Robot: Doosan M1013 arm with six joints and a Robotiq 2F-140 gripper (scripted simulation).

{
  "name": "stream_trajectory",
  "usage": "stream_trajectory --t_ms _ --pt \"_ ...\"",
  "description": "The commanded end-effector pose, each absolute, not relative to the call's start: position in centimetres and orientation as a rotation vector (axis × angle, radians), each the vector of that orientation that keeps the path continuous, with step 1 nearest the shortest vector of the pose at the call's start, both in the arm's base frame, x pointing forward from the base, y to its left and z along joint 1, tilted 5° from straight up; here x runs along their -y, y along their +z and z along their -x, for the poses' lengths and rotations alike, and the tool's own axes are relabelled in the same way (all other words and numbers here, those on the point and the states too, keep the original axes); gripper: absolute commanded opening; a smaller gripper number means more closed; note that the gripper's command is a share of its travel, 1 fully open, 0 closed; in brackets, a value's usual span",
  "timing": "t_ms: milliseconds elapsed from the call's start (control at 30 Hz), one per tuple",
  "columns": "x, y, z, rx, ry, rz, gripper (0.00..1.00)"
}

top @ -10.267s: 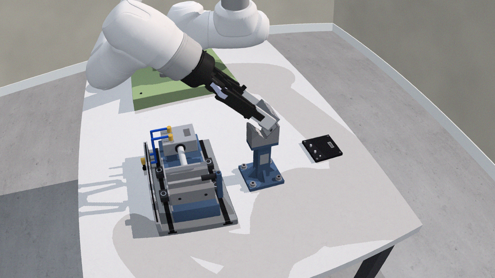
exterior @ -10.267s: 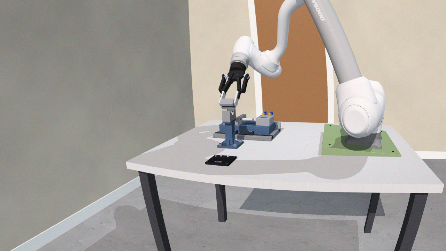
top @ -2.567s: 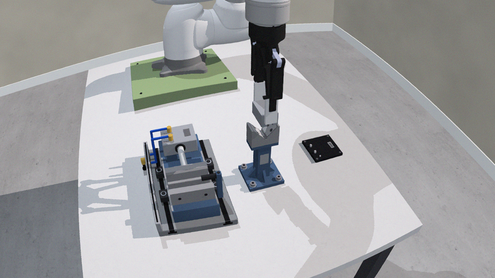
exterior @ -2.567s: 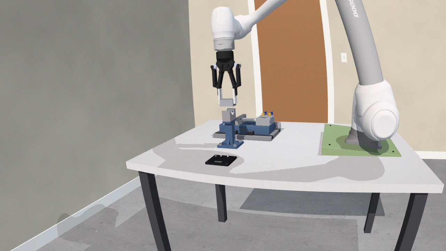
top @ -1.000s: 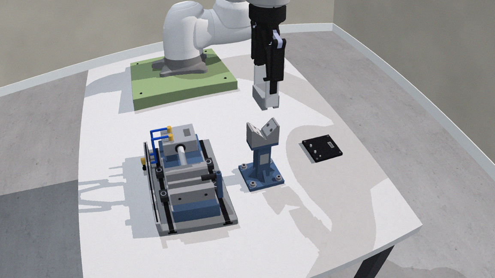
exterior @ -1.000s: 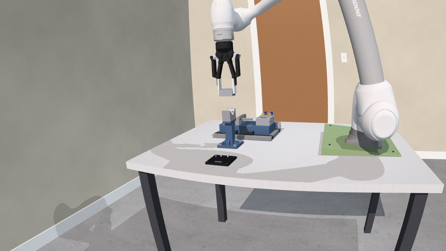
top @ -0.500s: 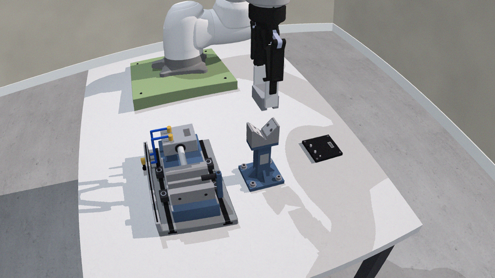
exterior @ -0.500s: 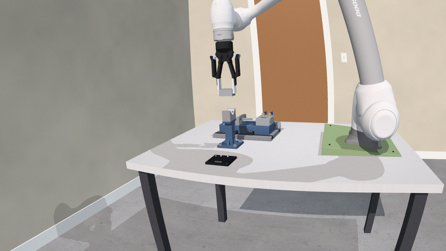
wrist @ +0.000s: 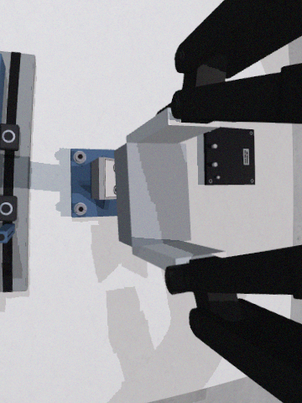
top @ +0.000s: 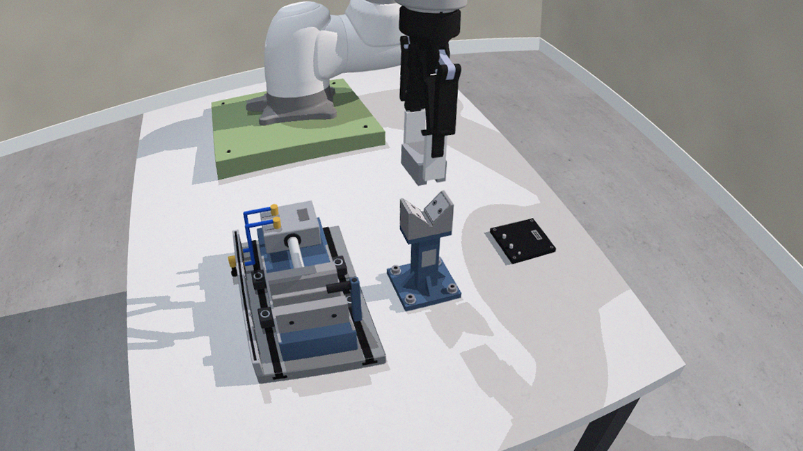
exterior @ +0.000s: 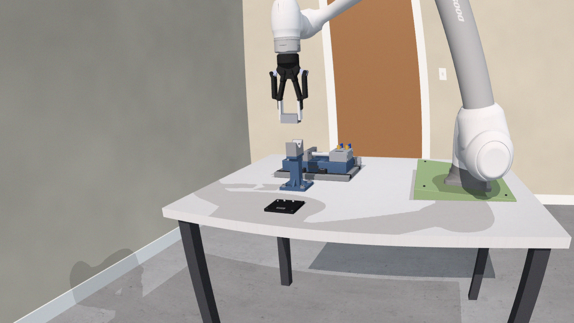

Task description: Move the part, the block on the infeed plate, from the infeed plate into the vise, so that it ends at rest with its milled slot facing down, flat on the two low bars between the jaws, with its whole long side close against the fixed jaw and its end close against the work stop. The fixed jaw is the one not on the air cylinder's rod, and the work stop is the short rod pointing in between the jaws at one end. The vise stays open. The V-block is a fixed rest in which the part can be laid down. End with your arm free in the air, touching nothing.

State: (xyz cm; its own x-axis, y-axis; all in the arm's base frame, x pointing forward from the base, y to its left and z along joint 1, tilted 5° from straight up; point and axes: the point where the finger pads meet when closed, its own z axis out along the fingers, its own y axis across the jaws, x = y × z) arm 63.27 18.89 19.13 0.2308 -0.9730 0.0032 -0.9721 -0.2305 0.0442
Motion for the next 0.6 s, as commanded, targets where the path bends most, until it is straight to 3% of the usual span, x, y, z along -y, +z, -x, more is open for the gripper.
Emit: stream_trajectory --t_ms 0,567 --pt "-18.3 19.1 -64.0 1.904 -0.002 -2.454 0.00" --pt "-14.5 19.5 -69.0 1.730 0.255 -2.568 0.00"
